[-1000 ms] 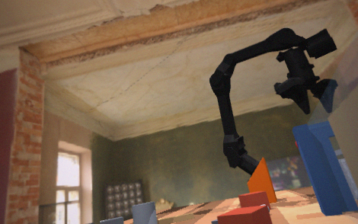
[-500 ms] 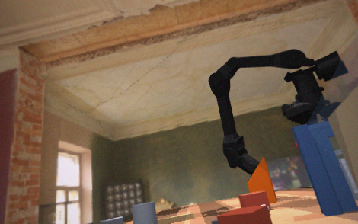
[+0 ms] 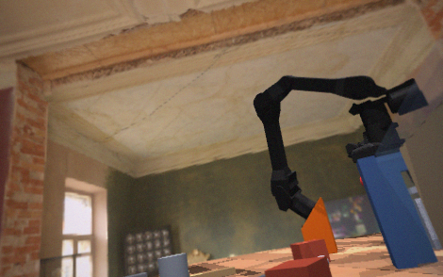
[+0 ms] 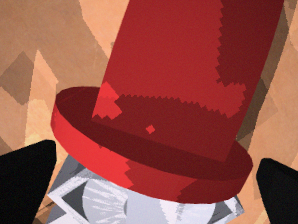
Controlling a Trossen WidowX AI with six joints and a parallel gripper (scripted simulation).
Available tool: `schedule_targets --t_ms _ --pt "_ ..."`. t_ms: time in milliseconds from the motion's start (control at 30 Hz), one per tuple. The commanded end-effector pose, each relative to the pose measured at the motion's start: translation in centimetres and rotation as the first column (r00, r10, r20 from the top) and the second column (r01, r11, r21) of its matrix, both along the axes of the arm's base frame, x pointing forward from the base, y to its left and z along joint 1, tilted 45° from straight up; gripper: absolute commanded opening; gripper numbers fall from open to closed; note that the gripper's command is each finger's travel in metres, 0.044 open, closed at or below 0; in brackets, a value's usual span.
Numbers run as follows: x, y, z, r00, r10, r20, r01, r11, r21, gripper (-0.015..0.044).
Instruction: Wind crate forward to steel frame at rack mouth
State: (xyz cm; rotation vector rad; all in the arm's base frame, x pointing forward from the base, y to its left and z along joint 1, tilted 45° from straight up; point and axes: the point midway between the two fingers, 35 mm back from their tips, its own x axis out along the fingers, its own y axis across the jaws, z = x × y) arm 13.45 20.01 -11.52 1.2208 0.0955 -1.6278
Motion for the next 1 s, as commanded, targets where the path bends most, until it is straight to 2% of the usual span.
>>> schedule_targets --t_ms 0,700,967 --pt "0.0 -0.6 -0.5 1.000 0.004 -0.004 -0.004 1.000 -0.013 0.0440" --pt "0.1 -1.6 -1.6 1.000 0.004 -0.003 -0.004 1.000 -0.013 0.0440" --pt "0.3 -1.1 -1.4 1.000 0.000 0.005 0.000 1.000 0.006 0.0230"
